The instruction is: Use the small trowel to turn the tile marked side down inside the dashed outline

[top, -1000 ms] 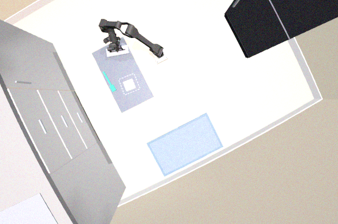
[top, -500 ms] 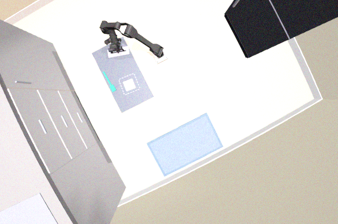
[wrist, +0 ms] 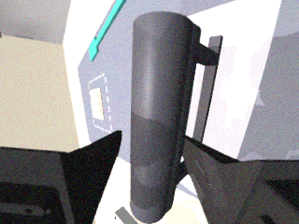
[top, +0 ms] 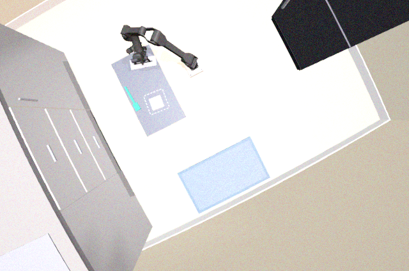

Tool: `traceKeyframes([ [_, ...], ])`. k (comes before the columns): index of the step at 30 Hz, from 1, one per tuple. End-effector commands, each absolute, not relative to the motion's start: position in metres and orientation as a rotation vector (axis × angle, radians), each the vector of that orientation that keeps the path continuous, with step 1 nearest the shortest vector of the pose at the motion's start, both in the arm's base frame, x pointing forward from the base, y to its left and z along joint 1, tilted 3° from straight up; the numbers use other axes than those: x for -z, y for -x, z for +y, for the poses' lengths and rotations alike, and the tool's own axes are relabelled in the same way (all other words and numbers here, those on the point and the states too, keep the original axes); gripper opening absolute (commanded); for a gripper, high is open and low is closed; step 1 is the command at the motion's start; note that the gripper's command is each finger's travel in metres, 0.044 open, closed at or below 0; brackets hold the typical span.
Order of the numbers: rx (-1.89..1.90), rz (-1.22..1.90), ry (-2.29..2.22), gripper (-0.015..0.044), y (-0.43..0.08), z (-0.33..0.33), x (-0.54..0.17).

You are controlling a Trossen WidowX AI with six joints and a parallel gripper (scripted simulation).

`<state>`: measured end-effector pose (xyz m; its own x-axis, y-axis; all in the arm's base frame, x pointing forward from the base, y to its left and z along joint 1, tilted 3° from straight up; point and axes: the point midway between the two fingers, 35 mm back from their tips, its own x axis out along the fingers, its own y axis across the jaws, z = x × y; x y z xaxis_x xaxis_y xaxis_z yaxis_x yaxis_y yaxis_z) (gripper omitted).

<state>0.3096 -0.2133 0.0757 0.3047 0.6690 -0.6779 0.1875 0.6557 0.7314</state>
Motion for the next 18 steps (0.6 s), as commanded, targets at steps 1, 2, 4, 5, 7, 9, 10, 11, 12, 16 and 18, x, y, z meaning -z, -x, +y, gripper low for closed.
traceKeyframes([
  [1, -0.375, 1.247, -0.845, 0.03, -0.31, -0.213, -0.076],
  [2, -0.375, 1.247, -0.845, 0.03, -0.31, -0.213, -0.076],
  [4, -0.375, 1.247, -0.845, 0.03, -0.31, -0.213, -0.076],
  [5, -0.375, 1.247, -0.845, 0.03, -0.31, -0.213, -0.076],
  [7, -0.368, 1.25, -0.841, 0.03, -0.306, -0.211, -0.082],
  [9, -0.352, 1.242, -0.845, 0.03, -0.296, -0.202, -0.101],
  [10, -0.343, 1.238, -0.847, 0.03, -0.29, -0.197, -0.11],
  [11, -0.334, 1.234, -0.849, 0.03, -0.284, -0.192, -0.119],
  [12, -0.324, 1.23, -0.851, 0.03, -0.278, -0.186, -0.128],
  [16, -0.295, 1.216, -0.858, 0.03, -0.257, -0.166, -0.153],
  [18, -0.293, 1.216, -0.859, 0.03, -0.256, -0.165, -0.154],
])
